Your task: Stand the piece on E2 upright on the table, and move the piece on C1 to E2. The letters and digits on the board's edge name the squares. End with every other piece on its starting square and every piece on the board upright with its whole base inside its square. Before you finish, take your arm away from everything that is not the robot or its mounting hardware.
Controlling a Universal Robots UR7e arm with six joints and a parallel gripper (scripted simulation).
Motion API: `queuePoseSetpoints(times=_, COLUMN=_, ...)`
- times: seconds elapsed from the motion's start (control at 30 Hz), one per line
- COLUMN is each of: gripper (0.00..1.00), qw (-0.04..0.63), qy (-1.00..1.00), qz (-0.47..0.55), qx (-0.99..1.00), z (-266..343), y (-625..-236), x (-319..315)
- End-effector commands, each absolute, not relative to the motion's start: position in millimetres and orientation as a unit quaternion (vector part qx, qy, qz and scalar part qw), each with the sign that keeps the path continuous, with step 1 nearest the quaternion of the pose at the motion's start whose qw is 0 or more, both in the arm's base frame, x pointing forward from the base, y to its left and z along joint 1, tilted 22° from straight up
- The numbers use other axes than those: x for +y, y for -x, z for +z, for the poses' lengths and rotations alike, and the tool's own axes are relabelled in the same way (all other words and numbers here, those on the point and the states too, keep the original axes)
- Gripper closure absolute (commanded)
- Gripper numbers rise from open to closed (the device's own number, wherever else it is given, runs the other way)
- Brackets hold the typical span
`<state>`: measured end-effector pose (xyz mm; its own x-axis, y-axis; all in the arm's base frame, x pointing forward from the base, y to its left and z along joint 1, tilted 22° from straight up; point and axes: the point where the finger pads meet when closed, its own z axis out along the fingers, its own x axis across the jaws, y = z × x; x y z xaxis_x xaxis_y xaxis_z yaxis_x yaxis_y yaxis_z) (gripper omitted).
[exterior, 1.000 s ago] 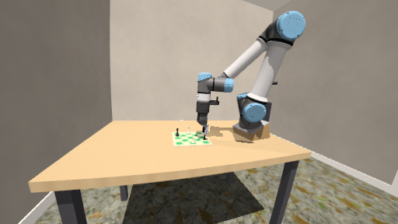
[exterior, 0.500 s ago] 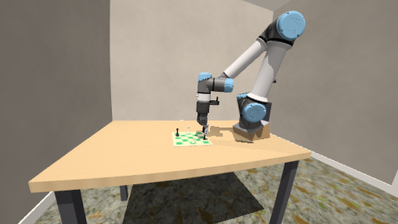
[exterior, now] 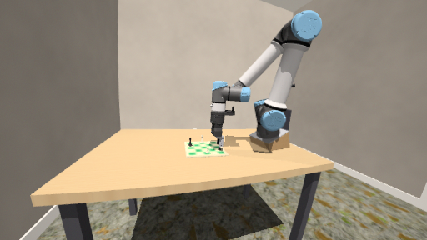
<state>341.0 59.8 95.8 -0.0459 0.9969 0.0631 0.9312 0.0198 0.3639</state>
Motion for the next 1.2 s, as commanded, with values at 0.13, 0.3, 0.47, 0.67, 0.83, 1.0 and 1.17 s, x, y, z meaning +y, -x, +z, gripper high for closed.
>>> queuePoseSetpoints(times=0.13, gripper=0.32, qw=0.106, qy=-0.683, qz=0.155, qx=0.706, z=83.3, y=-346.8, x=60.8)
queuePoseSetpoints(times=0.3, gripper=0.32, qw=0.106, qy=-0.683, qz=0.155, qx=0.706, z=80.0, y=-348.0, x=61.1)
queuePoseSetpoints(times=0.47, gripper=0.32, qw=0.106, qy=-0.683, qz=0.155, qx=0.706, z=79.8, y=-348.1, x=61.1)
queuePoseSetpoints(times=0.67, gripper=0.32, qw=0.106, qy=-0.683, qz=0.155, qx=0.706, z=79.8, y=-348.1, x=61.1)
queuePoseSetpoints(times=0.83, gripper=0.32, qw=0.106, qy=-0.683, qz=0.155, qx=0.706, z=79.8, y=-348.1, x=61.1)
queuePoseSetpoints(times=1.0, gripper=0.32, qw=0.106, qy=-0.683, qz=0.155, qx=0.706, z=79.8, y=-348.1, x=61.1)
queuePoseSetpoints(times=1.17, gripper=0.32, qw=0.106, qy=-0.683, qz=0.155, qx=0.706, z=79.8, y=-348.1, x=61.1)
